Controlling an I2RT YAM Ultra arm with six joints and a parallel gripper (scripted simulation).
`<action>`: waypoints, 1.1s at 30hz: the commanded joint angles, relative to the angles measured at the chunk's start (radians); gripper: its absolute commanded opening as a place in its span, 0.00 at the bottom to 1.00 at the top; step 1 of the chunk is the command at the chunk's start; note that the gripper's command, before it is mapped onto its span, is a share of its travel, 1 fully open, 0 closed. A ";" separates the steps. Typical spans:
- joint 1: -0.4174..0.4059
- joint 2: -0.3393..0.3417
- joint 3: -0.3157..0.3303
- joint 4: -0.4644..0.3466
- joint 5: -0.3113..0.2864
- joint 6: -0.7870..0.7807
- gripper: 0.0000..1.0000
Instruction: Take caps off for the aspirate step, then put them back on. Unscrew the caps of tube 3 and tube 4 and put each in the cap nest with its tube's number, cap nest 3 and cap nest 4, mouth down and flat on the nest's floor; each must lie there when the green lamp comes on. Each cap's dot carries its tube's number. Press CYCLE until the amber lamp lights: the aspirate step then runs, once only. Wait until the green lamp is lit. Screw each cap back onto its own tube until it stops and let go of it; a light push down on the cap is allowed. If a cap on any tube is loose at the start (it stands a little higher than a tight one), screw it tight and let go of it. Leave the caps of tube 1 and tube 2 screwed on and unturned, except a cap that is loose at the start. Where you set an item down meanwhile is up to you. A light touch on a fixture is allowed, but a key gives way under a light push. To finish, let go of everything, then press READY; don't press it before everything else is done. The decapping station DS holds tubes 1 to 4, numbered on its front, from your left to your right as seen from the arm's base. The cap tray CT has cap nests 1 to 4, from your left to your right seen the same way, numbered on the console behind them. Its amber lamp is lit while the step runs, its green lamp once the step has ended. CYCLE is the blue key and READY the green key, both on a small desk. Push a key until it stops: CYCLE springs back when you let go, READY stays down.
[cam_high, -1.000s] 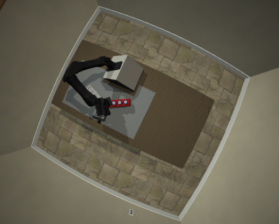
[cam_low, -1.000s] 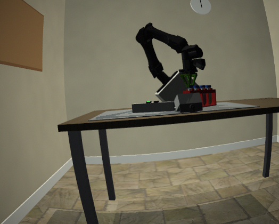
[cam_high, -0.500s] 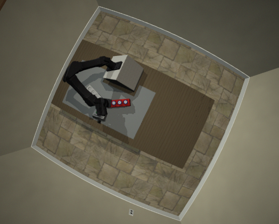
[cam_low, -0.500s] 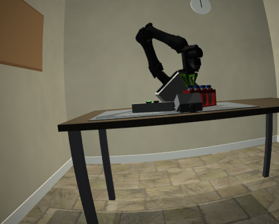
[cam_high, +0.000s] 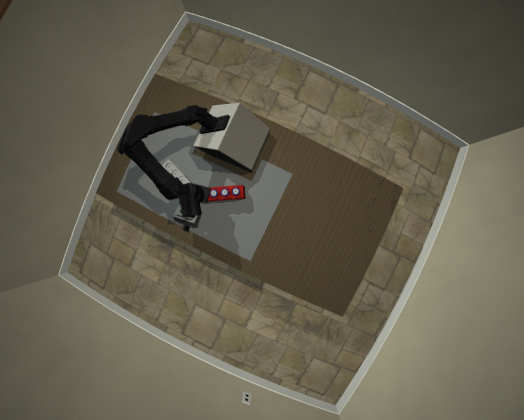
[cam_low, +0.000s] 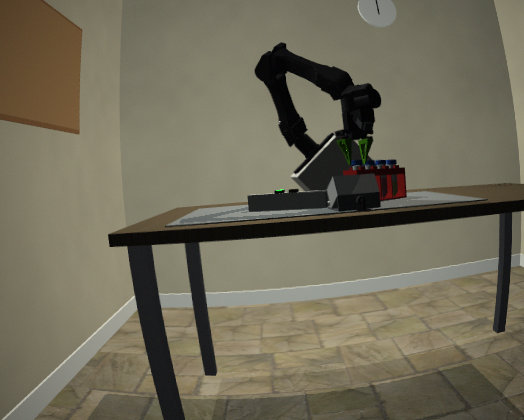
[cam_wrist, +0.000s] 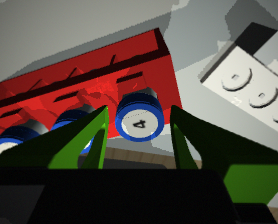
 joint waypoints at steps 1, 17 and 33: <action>0.004 -0.005 0.003 0.002 0.001 0.006 0.49; 0.006 -0.006 0.005 -0.003 0.000 -0.552 0.49; 0.006 -0.006 0.006 -0.003 0.000 -1.112 0.49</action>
